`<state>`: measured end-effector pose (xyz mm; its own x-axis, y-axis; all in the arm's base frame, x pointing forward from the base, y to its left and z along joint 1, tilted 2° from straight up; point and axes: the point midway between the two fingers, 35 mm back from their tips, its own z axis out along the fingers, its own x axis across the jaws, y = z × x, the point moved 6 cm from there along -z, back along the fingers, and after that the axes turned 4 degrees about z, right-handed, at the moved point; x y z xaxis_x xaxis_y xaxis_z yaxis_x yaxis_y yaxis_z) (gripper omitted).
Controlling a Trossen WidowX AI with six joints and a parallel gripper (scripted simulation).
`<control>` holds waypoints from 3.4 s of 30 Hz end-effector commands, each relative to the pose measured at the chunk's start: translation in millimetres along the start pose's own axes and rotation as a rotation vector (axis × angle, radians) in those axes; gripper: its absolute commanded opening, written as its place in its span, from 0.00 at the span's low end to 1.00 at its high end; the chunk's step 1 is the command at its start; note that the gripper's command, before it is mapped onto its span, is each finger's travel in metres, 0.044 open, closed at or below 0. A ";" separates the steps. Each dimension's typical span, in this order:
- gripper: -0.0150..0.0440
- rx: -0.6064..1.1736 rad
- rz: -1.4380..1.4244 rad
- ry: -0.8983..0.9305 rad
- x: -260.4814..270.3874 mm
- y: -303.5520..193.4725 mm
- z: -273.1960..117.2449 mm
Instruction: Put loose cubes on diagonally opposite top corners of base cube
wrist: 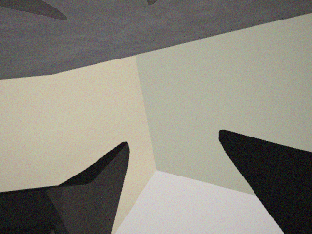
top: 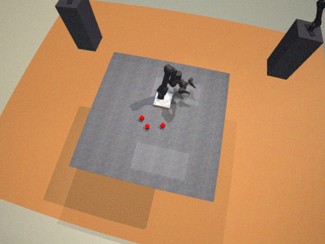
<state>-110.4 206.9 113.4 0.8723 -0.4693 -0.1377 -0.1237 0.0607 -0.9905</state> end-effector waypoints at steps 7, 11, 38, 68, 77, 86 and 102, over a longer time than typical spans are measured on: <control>0.70 -0.007 0.022 0.065 2.0 1.6 23.9; 0.70 -0.015 0.048 0.115 4.8 2.7 43.5; 0.70 -0.113 0.478 0.549 90.3 -0.3 197.5; 0.70 -0.013 1.232 1.271 314.5 -42.1 237.0; 0.70 0.120 1.503 1.518 380.9 -61.2 207.1; 0.70 0.319 1.784 1.766 436.4 -82.6 160.4; 0.70 0.875 2.274 2.172 496.1 -125.4 50.6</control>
<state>364.2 32.7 161.7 -0.6574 0.7238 -0.2097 0.7336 0.6783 0.0419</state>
